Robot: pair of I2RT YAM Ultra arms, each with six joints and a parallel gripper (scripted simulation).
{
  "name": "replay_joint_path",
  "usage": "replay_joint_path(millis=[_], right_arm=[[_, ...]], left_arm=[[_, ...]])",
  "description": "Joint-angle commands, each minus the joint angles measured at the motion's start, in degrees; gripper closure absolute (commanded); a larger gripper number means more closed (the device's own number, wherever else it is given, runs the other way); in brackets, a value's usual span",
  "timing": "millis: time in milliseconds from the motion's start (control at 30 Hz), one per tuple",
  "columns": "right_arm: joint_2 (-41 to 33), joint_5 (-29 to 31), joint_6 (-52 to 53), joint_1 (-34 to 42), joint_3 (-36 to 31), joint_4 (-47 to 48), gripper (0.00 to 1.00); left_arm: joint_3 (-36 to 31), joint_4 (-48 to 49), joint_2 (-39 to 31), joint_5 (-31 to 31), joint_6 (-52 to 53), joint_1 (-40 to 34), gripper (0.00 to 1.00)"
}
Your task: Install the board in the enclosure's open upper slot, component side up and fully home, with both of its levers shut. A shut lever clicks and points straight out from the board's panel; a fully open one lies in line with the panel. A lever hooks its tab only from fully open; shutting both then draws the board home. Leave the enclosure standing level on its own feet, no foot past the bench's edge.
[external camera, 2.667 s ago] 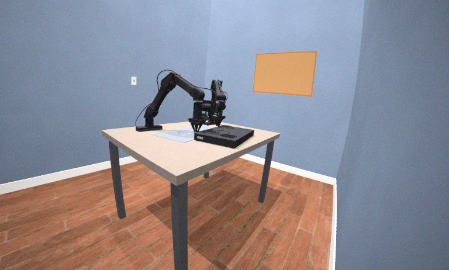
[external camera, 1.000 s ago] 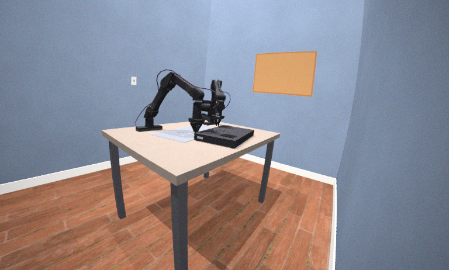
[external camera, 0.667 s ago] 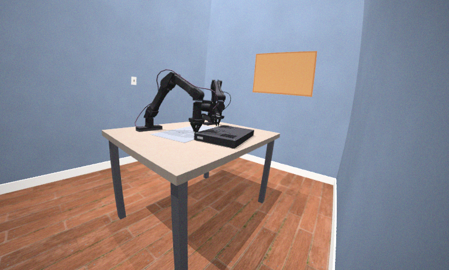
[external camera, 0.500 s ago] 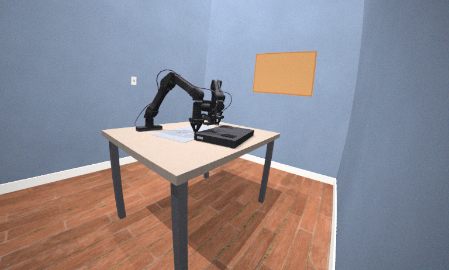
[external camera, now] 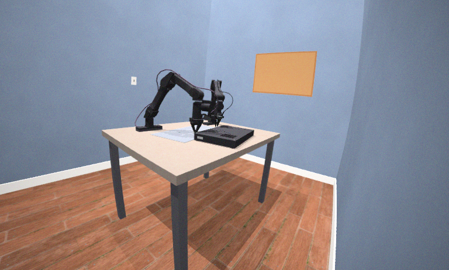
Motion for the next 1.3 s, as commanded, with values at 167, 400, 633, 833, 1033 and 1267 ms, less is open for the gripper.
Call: replay_joint_path(millis=[167,400,633,833,1033,1267], right_arm=[[-1.6,0.8,1.2,0.5,-0.3,2.0,0.96],[-1.8,0.2,8.8,0.7,-0.8,1.9,0.96],[-2.1,0.1,15.1,1.2,-1.3,2.0,0.96],[-2.3,0.3,17.0,1.4,-1.5,2.2,0.96],[-2.3,0.3,17.0,1.4,-1.4,2.2,0.96],[-2.3,0.3,18.9,1.3,-1.4,2.2,0.96]], left_arm=[[1.4,1.3,-1.2,-1.3,-1.3,-0.2,0.97],[1.4,1.3,-0.7,-1.6,-9.0,-0.6,0.97],[1.6,1.3,-0.3,-1.1,-15.3,-1.3,0.97],[1.7,0.8,0.0,-1.3,-17.2,-1.3,0.97],[1.8,0.5,0.0,-1.3,-17.2,-1.3,0.97],[1.7,-0.1,0.0,-1.3,-19.1,-1.3,0.97]])
